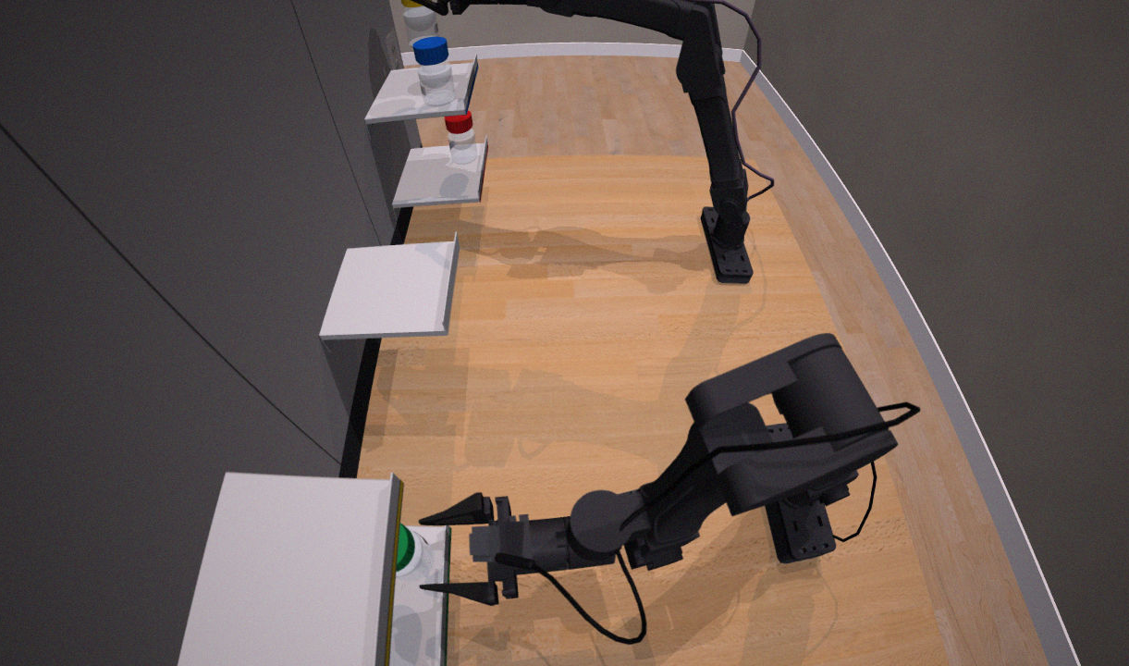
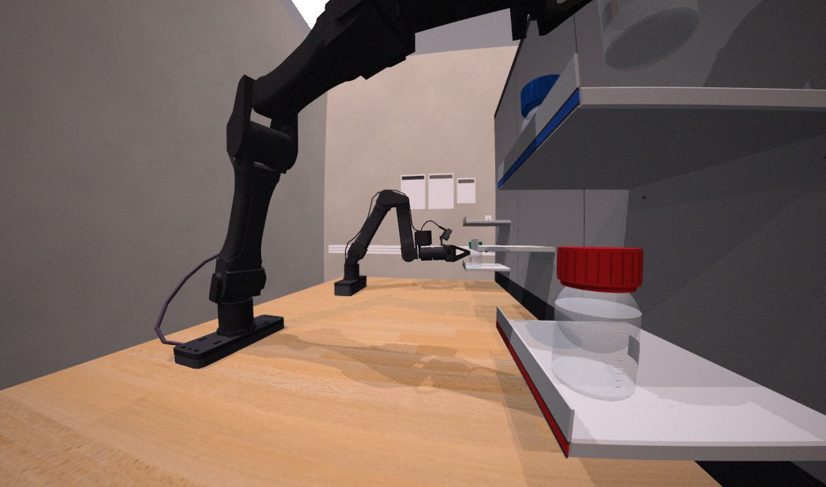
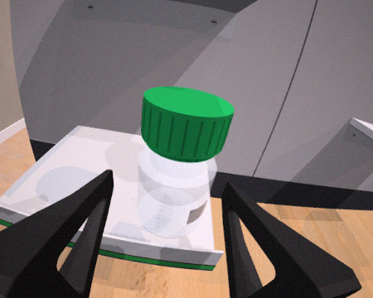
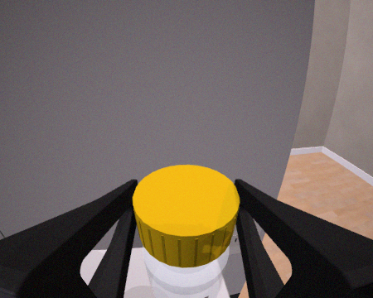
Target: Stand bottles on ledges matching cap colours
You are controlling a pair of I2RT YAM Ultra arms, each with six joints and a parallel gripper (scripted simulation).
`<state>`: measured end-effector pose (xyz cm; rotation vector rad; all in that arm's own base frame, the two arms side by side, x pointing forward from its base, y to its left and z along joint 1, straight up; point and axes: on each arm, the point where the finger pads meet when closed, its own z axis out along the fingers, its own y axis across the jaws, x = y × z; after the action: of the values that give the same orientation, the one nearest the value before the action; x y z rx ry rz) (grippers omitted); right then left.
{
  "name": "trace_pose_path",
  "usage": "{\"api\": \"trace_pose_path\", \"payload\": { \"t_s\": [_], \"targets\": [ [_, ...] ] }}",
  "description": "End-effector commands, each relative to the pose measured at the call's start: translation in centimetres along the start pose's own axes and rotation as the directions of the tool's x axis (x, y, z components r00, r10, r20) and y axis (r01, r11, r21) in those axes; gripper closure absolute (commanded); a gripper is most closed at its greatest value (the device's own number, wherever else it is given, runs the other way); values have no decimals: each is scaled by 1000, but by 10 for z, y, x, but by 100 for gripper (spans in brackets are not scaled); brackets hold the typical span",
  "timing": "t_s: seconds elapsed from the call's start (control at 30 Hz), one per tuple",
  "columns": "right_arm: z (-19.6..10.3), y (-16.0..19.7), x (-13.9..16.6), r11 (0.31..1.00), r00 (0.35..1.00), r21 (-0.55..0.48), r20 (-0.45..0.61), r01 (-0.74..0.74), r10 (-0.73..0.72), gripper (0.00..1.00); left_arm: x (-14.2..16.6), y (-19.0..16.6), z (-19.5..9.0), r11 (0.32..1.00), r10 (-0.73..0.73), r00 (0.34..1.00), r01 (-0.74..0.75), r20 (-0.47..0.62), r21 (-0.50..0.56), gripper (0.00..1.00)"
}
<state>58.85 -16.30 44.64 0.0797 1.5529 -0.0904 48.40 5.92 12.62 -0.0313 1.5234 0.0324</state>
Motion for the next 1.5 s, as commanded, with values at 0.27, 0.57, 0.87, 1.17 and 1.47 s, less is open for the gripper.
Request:
{"api": "trace_pose_path", "payload": {
  "t_s": [0.27,0.57,0.87,1.17,1.47],
  "targets": [
    [-14,-2,-36,1000,998,7,61,13,-13,50,-3,-3,-76,1000,6,999,-6,-42,8,28],
    [-28,-5,-47,1000,996,20,87,19,-21,50,-4,-6,-70,1000,6,999,-6,-34,13,28],
    [-65,-2,-53,1000,994,14,106,27,-29,50,-4,-6,-70,1000,6,999,-6,-34,13,28],
    [-98,-1,-52,999,994,15,106,30,-31,50,-4,-4,-70,1000,0,999,0,-34,8,28],
    [-137,0,-52,999,993,16,111,36,-38,50,-4,-4,-70,1000,0,999,0,-34,8,28]
  ]
}}
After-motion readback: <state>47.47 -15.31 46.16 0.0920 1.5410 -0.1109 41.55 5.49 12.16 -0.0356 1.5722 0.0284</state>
